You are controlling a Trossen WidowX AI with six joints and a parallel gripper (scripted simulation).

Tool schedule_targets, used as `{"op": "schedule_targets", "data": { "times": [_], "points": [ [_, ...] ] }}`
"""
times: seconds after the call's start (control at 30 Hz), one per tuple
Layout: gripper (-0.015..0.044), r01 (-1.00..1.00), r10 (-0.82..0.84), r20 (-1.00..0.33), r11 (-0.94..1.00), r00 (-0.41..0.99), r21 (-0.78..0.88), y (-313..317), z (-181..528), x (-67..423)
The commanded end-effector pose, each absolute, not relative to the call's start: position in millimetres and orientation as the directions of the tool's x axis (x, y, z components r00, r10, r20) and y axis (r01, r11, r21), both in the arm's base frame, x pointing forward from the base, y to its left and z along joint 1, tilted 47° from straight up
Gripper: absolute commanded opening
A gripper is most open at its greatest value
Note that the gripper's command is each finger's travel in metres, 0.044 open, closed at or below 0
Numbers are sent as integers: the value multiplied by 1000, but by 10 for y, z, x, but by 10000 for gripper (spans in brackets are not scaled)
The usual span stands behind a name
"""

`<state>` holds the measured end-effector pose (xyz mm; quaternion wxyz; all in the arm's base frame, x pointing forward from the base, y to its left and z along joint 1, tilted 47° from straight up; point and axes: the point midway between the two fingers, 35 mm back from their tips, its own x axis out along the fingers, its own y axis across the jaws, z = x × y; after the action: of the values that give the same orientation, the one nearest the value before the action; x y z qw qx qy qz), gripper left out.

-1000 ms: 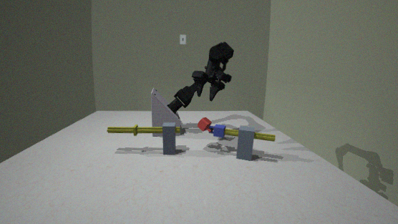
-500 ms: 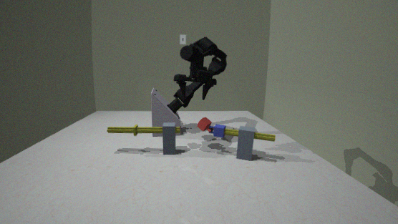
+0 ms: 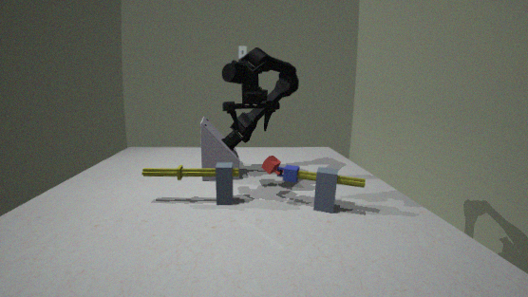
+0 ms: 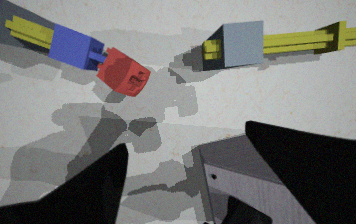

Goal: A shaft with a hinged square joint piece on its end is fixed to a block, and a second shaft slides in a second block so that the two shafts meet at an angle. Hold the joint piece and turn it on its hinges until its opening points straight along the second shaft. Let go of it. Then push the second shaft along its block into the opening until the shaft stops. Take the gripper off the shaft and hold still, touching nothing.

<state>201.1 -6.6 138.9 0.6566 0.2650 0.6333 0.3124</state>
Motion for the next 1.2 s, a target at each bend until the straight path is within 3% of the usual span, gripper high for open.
{"op": "schedule_targets", "data": {
  "times": [0.0, 0.53, 1.17],
  "points": [
    [440, 5, 746, -666, 666, -8, 746, -56, 1383, 2009],
    [440, 427, 721, -690, 645, -63, 634, -11, 1356, 2021],
    [440, 810, 684, -719, 489, -125, 324, 41, 1326, 2036]
  ]
}}
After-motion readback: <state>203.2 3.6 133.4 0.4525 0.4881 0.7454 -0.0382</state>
